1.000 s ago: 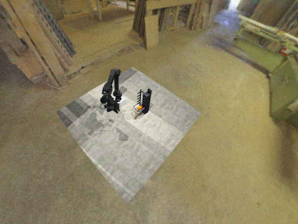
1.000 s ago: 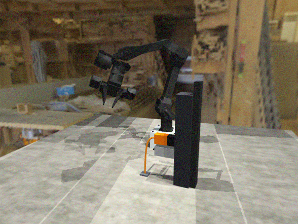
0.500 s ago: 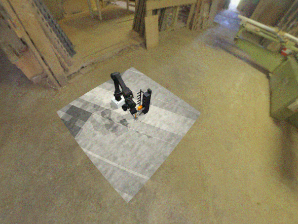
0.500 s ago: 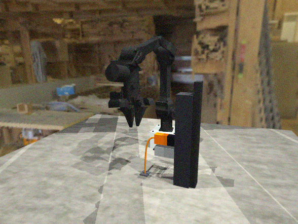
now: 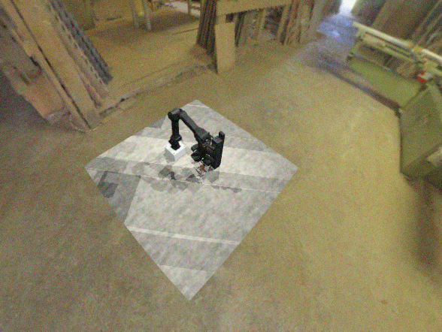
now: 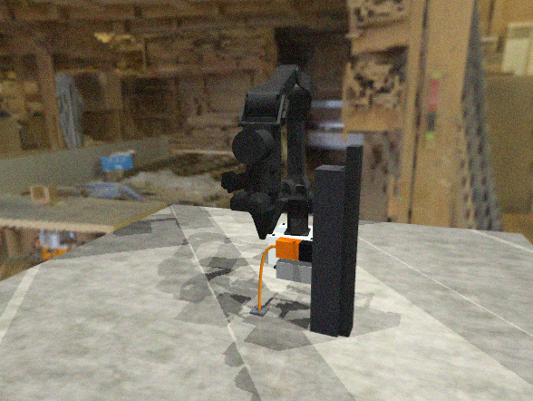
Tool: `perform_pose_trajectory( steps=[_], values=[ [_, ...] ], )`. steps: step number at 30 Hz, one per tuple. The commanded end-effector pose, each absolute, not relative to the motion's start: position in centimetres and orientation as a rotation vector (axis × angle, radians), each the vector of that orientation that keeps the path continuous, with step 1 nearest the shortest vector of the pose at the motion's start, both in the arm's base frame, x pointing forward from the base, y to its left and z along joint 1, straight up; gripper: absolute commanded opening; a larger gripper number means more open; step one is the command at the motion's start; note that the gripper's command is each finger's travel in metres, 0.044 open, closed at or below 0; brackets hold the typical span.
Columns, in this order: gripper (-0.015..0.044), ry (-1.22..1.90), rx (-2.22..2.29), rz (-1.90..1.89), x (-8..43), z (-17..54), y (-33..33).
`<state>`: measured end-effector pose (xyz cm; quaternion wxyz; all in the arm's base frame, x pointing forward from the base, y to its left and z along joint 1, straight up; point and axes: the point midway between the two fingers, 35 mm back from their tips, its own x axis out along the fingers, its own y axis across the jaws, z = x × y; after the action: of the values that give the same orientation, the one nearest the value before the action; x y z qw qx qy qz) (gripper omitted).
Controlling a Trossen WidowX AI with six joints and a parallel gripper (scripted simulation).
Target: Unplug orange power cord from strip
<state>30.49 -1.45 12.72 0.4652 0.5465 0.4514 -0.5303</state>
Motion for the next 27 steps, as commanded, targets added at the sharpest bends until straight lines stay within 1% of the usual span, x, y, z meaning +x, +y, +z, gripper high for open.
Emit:
perform_pose_trajectory(
  steps=[1, 21, 27],
  values=[
    [0.016, 1.11, 1.336, -1.307, 30.7, 12.7, -0.9],
    [0.016, 1.112, 1.338, -1.305, 31.2, 12.7, 2.3],
    [0.016, 1.112, 1.338, -1.305, 31.2, 12.3, 2.3]
  ],
)
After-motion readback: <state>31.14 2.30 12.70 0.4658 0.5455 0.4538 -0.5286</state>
